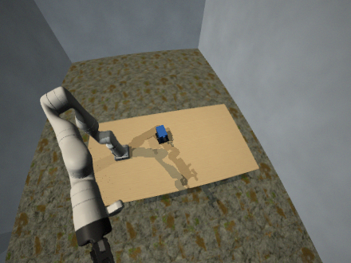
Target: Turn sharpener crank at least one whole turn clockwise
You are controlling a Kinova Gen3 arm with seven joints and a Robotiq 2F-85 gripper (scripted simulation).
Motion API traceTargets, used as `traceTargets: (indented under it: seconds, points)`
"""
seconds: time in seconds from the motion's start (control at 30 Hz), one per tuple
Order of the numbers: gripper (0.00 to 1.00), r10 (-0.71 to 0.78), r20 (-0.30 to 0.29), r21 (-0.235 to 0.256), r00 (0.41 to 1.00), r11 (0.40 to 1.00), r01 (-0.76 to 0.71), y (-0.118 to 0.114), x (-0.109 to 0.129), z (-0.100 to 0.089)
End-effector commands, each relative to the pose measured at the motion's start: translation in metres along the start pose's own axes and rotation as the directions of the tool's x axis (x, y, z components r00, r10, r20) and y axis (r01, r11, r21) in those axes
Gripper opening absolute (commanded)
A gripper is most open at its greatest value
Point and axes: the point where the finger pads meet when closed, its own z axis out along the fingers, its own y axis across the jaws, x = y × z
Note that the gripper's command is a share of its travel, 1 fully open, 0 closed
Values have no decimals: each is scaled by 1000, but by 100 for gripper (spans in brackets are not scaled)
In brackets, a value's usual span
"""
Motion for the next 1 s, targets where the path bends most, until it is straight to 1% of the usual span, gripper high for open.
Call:
traceTargets:
  seconds: [0.0, 0.27, 0.3, 0.83, 0.87, 0.97]
  points:
    - [100, 1, -7, -3, 1000, 1000, -1, 4, 5, 1]
    - [100, 1, -7, -3, 1000, 1000, -1, 4, 5, 1]
    - [100, 10, -79, 12, 997, 1000, -9, 2, 45, 2]
    - [100, 10, -79, 12, 997, 1000, -9, 2, 45, 2]
    - [100, 18, -149, 29, 989, 999, -14, 0, 84, 2]
    - [100, 18, -149, 29, 989, 999, -14, 0, 84, 2]
